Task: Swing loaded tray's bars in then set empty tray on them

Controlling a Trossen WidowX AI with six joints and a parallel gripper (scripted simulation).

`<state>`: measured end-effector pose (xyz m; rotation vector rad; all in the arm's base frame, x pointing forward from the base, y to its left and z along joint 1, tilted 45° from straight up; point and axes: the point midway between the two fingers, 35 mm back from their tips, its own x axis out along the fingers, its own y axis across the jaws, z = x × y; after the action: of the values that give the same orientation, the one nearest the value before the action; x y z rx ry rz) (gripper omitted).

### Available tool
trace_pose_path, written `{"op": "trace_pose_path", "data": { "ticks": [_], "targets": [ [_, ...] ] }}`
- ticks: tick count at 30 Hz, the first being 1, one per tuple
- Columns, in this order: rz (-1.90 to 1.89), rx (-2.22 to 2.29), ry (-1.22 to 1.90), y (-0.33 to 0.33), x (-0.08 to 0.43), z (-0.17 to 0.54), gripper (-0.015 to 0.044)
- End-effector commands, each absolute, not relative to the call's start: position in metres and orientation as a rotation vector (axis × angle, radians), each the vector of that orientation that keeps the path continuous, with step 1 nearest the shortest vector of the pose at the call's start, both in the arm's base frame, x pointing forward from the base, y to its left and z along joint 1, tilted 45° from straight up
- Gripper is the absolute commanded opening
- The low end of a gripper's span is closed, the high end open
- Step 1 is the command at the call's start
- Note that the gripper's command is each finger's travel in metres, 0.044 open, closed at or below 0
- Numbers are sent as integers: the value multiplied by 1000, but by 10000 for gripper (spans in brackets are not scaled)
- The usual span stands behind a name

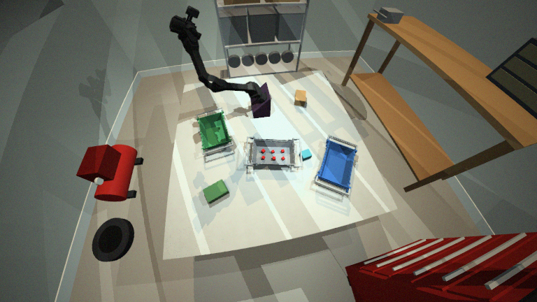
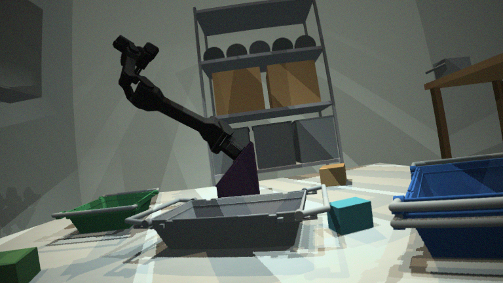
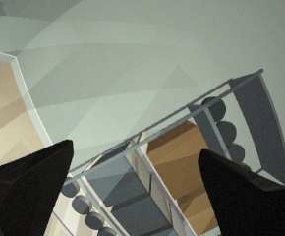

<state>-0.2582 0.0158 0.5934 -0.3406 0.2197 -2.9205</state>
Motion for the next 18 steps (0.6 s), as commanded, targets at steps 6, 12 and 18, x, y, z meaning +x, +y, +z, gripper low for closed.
{"op": "trace_pose_path", "data": {
  "ticks": [6,12,18],
  "targets": [
    [-2920,-341,220,16,-258,593,243],
    [-3099,-254,177,64,-273,578,87],
    [-3391,-130,116,145,-273,554,87]
  ]
}}
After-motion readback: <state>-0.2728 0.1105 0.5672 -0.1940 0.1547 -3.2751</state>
